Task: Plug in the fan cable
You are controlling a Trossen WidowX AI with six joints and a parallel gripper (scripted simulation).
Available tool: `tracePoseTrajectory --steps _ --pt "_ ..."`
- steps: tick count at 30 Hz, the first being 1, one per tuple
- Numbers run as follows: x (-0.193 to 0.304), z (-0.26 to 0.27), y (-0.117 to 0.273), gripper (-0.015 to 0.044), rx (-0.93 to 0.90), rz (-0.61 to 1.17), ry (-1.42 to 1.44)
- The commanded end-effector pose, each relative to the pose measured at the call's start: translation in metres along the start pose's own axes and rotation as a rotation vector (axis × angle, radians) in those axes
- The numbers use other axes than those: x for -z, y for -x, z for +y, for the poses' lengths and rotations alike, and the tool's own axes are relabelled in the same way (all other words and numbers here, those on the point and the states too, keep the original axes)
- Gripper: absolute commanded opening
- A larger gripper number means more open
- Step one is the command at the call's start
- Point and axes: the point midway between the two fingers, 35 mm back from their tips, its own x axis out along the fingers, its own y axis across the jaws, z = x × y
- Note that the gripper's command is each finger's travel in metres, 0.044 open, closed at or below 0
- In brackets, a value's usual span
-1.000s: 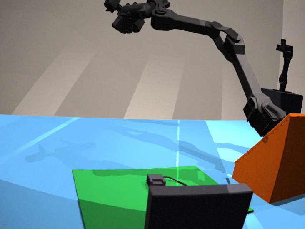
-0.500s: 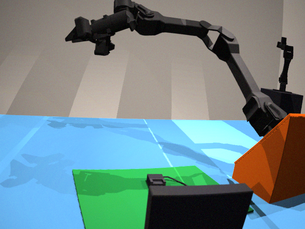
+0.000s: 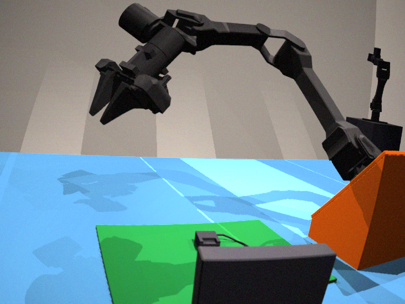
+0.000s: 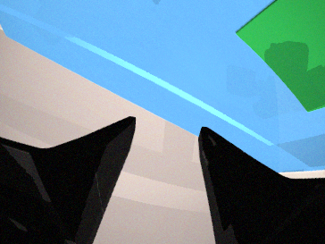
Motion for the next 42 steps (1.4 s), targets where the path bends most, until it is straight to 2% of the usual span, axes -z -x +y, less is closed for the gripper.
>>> tracePoseTrajectory --steps 1,7,11,19,25,42 --pt "-0.015 -0.063 -0.007 0.021 0.169 -0.096 0.223" --pt "-0.055 -0.152 0.005 0.021 0.454 -0.235 0.605" --pt "-0.083 -0.189 0.022 0.021 0.612 -0.311 0.821" --pt "-0.085 -0.191 0.023 0.021 0.62 -0.314 0.831" --pt "-0.112 -0.199 -0.01 0.021 0.618 -0.316 0.832" --pt "-0.126 -0.203 -0.027 0.021 0.618 -0.316 0.832"
